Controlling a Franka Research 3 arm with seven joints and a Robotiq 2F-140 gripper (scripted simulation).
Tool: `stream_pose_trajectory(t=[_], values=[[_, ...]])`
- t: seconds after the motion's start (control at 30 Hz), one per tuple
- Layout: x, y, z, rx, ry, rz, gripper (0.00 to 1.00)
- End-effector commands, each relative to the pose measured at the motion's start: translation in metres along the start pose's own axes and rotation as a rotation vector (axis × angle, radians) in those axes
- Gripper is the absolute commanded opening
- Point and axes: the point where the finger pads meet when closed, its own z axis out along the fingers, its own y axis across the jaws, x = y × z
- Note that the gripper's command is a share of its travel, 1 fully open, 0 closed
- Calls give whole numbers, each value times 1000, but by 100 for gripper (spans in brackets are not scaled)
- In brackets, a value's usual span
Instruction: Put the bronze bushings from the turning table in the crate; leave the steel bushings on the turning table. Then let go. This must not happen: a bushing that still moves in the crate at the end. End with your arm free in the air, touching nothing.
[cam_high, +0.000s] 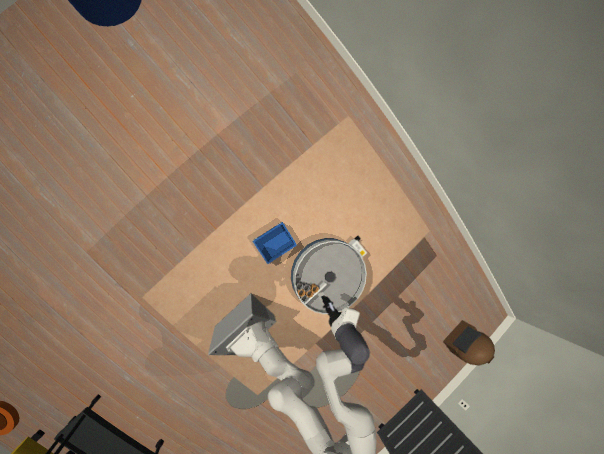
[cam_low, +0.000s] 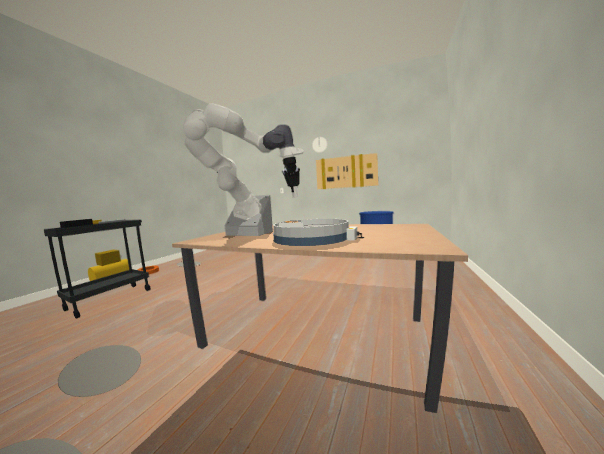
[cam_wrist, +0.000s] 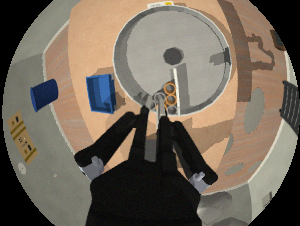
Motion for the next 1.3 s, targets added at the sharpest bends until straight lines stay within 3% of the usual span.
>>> stream_pose_trajectory(t=[0.0, 1.27], values=[[0, -1, -1, 4, 10, 167, 10], [15, -1, -8, 41, 31, 780, 10]])
